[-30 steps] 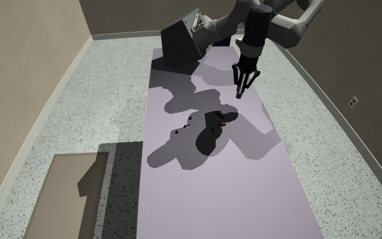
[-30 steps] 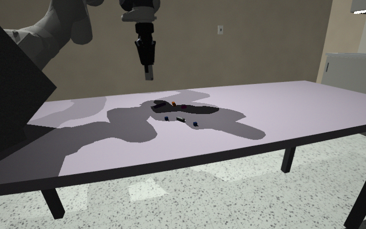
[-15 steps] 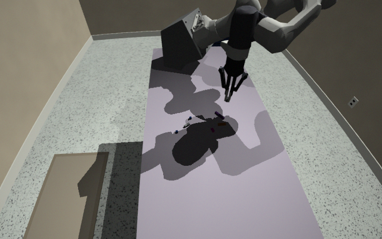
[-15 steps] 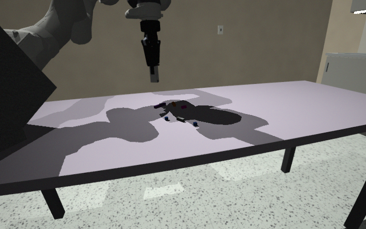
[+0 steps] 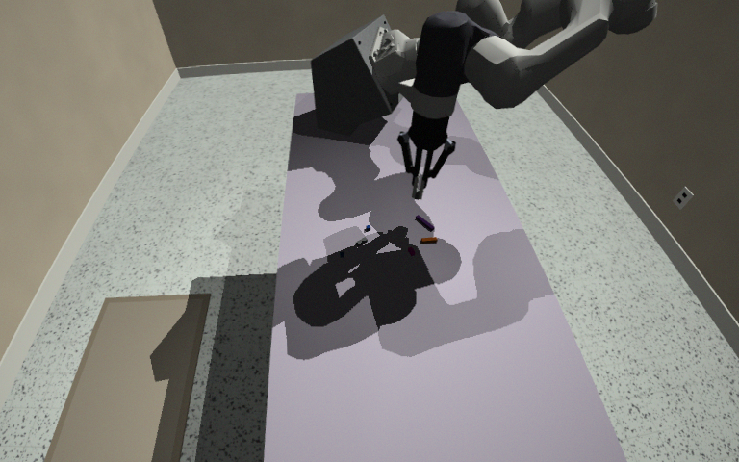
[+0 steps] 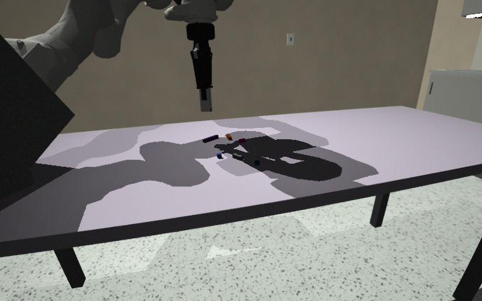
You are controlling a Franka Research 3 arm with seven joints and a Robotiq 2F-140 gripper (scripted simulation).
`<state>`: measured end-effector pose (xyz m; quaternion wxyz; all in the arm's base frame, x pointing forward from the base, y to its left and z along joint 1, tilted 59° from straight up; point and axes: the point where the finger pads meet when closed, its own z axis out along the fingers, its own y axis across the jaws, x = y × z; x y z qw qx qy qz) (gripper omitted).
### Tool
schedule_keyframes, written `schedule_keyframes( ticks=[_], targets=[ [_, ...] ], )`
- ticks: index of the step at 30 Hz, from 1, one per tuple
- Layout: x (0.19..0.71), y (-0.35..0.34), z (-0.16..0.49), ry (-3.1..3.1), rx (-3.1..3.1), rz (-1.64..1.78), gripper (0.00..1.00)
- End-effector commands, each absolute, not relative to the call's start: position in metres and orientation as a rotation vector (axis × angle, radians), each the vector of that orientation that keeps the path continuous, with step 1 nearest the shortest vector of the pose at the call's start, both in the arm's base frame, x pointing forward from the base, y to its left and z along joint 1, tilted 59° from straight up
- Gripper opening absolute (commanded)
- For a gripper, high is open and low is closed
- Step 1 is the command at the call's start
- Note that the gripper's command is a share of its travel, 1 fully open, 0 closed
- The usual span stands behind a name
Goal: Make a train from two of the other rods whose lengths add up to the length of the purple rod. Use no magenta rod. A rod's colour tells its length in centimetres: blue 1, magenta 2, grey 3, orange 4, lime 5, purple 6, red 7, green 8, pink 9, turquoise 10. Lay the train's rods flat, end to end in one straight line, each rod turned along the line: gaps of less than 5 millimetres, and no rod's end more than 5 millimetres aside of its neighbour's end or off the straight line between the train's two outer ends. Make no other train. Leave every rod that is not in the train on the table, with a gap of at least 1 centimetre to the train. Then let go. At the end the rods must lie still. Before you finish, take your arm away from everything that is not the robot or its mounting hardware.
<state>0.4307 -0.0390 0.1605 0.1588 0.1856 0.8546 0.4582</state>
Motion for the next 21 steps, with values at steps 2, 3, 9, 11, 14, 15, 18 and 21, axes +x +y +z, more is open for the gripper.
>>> schedule_keyframes(
  ticks=[2,3,9,11,14,15,18,21],
  targets=[
    [0.433,-0.045,0.152,2.410,0.315,1.268,0.03],
    [0.433,-0.045,0.152,2.410,0.315,1.268,0.03],
    [0.435,-0.064,0.128,2.412,0.234,1.223,0.03],
    [0.435,-0.064,0.128,2.412,0.234,1.223,0.03],
    [0.435,-0.064,0.128,2.412,0.234,1.223,0.03],
    [0.435,-0.064,0.128,2.412,0.234,1.223,0.03],
    [0.435,-0.064,0.128,2.412,0.234,1.223,0.03],
    [0.435,-0.064,0.128,2.412,0.234,1.223,0.03]
  ],
)
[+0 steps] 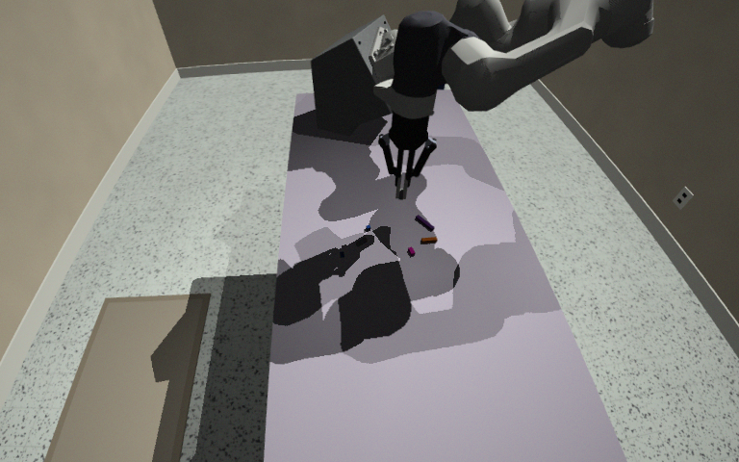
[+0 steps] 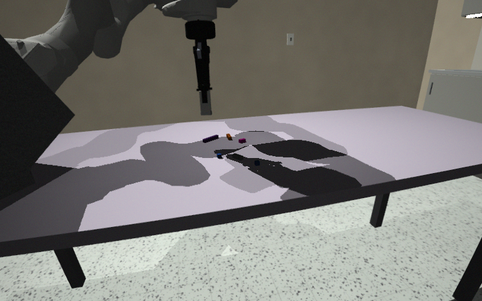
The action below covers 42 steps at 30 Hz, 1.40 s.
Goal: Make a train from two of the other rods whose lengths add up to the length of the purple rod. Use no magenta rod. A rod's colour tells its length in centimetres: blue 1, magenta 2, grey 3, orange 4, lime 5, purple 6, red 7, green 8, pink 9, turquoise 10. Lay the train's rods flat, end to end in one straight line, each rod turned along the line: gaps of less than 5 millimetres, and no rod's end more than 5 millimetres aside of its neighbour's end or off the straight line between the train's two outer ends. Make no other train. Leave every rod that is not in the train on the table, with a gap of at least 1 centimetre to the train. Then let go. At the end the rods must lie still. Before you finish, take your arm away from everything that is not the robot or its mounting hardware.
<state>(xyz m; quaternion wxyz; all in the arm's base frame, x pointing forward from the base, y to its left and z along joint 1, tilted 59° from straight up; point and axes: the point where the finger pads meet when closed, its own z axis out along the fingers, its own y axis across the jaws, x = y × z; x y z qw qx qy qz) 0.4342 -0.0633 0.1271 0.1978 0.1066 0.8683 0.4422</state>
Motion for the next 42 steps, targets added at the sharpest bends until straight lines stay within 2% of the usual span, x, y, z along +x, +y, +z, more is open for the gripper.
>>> schedule_keyframes(
  ticks=[1,30,42],
  targets=[
    [0.435,-0.064,0.128,2.412,0.234,1.223,0.03],
    [0.473,-0.005,0.086,2.411,0.235,1.225,0.03],
    [0.476,0.000,0.082,2.411,0.235,1.225,0.03]
  ],
)
